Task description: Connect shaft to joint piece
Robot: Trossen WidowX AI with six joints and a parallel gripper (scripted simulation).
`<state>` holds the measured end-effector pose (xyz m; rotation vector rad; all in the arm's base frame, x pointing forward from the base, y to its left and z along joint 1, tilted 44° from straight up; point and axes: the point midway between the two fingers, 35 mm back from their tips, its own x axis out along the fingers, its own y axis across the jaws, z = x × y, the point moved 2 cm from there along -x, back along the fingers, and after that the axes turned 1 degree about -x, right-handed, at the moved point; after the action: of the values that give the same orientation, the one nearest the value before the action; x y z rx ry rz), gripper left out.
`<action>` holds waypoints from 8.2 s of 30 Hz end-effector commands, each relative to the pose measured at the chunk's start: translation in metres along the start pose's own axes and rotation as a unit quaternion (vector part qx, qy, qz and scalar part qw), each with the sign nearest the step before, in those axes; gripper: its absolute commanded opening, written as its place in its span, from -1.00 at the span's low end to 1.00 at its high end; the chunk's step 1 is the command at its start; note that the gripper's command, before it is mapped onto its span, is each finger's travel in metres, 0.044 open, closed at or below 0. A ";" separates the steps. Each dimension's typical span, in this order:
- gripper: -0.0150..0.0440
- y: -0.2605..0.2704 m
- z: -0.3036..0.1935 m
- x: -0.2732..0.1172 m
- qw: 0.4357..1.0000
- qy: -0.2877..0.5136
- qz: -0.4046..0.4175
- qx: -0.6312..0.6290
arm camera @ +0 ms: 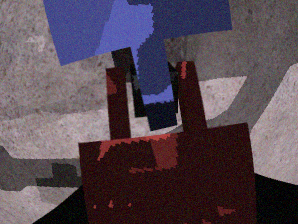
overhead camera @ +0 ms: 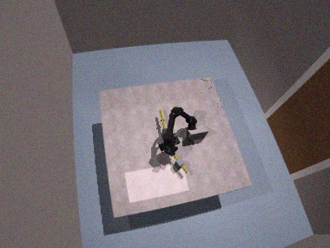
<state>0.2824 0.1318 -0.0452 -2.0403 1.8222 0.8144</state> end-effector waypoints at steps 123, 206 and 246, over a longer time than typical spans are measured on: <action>-0.49 0.008 -0.012 0.023 0.970 -0.227 -0.006 0.087; 1.00 0.007 -0.007 -0.013 0.994 -0.009 0.014 0.105; 1.00 0.015 -0.049 -0.135 0.817 -0.114 0.038 0.564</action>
<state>0.2724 0.2153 0.0721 -1.0712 1.6054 -0.0519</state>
